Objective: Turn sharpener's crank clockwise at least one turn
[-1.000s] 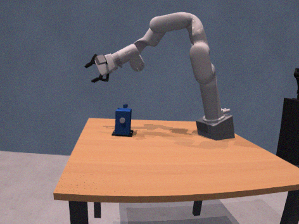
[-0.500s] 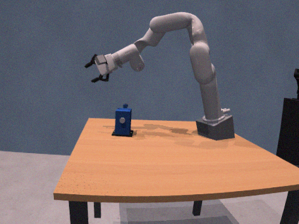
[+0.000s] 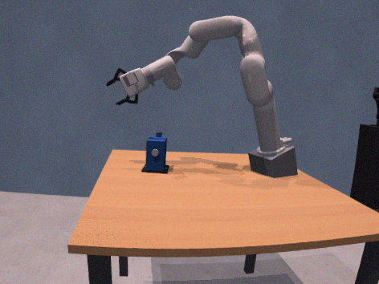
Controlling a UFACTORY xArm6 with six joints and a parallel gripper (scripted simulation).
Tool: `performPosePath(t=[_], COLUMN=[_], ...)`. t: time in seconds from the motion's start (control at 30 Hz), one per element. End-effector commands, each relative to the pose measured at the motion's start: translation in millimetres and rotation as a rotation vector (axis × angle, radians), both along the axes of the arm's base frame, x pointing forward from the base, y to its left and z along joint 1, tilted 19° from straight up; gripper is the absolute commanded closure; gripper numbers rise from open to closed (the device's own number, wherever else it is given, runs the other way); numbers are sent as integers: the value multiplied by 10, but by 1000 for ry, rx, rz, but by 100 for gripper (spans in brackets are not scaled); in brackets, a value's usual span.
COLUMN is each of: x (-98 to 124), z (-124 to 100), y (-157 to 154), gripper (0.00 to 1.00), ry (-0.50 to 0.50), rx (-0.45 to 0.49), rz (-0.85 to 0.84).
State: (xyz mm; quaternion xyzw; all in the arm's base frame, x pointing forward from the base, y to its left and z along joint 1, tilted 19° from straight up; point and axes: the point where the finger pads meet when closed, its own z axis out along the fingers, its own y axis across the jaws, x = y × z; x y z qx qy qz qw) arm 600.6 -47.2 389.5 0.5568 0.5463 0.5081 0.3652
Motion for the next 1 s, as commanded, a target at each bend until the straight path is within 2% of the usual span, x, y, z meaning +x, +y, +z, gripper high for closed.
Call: performPosePath(t=[0.0, 0.03, 0.5, 0.57, 0.6, 0.97], x=[-5, -16, -96, -96, -120, -222], z=[24, 17, -61, -61, -87, -205], y=[93, 153, 398, 398, 442, 573], gripper=[0, 0, 0, 0, 0, 0], ry=[-14, -22, -62, -62, -72, -108], rx=[-98, -162, -452, -452, -515, -736], rz=[63, 102, 284, 284, 324, 469])
